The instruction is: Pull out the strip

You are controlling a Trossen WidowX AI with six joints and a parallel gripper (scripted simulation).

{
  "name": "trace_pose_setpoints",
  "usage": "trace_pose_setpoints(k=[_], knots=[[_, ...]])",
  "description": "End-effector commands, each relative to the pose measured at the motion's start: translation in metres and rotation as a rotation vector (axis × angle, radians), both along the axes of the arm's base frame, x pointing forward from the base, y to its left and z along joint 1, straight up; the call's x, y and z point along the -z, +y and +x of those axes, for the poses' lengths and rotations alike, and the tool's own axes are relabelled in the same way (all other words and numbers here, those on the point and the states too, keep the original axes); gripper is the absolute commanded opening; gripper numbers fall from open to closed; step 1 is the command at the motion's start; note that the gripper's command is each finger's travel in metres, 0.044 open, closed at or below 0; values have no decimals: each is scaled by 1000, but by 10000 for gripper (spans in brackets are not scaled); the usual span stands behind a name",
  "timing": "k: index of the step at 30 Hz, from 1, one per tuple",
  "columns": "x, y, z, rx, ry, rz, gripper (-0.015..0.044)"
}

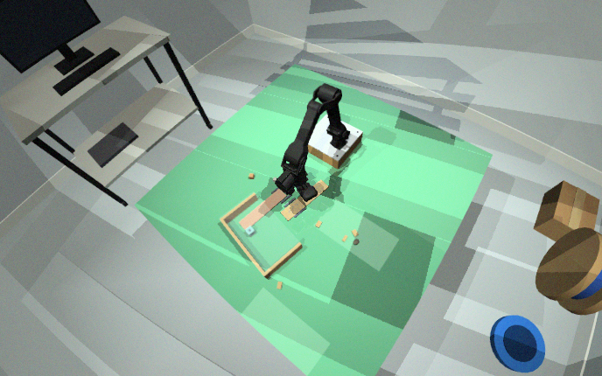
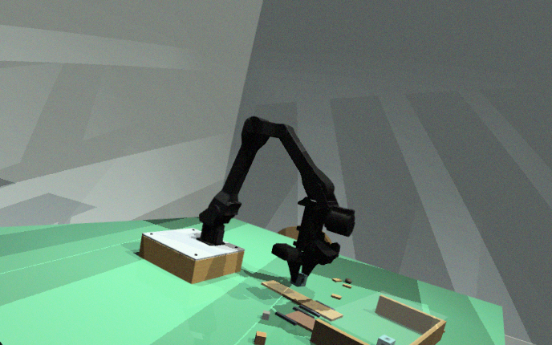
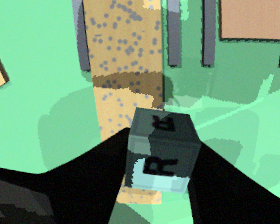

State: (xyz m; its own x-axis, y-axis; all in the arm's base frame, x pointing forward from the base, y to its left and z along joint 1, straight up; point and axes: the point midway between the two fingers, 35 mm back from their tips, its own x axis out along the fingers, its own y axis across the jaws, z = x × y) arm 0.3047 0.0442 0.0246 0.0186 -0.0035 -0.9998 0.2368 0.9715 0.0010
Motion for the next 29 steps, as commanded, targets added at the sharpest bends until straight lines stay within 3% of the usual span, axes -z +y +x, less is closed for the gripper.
trace_pose_setpoints(k=[1,7,29], knots=[[-1,0,-4,-3,-6,4,0],[-35,0,-5,-3,-6,4,0],[-36,0,-5,-3,-6,4,0]])
